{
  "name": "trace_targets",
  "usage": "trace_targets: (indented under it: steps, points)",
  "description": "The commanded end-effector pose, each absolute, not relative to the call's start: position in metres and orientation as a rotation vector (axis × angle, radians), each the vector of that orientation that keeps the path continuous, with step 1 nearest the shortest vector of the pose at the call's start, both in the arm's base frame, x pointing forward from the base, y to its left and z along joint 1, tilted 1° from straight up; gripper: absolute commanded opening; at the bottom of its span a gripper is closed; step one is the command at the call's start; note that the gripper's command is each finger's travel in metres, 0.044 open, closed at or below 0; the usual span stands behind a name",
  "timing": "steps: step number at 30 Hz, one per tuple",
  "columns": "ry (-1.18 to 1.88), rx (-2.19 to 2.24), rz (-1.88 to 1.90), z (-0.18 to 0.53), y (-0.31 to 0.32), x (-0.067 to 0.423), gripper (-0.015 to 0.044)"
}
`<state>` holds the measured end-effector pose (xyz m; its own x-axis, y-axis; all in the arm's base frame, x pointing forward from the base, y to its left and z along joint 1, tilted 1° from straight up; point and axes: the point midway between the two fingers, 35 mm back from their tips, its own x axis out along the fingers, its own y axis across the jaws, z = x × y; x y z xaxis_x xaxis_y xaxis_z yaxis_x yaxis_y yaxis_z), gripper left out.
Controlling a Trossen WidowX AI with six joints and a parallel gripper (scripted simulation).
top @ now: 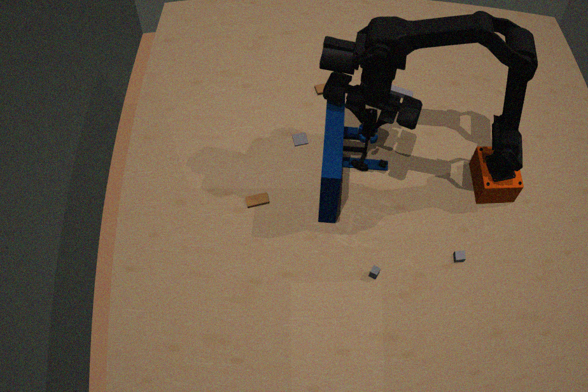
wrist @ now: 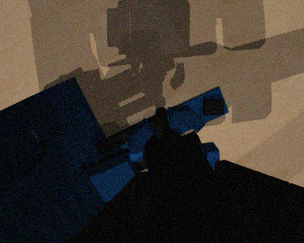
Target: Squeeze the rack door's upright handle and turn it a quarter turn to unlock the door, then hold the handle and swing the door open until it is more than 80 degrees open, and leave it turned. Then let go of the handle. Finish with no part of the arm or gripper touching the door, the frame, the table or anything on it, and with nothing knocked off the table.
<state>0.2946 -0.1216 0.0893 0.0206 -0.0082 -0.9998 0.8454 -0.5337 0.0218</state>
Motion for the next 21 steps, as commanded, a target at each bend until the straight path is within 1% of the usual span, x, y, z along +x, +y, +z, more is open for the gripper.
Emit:
trace_targets:
  steps: [1,4,14,15,21]
  points:
    - [0.849,1.655,-1.618,0.0877,-0.1205,0.2954,0.0015]
    - [0.849,1.655,-1.618,0.0877,-0.1205,0.2954,0.0015]
    - [0.849,1.655,-1.618,0.0877,-0.1205,0.2954,0.0277]
    - [0.849,1.655,-1.618,0.0877,-0.1205,0.2954,0.0287]
    - [0.990,1.499,-1.466,0.0877,-0.1205,0.2954,0.0287]
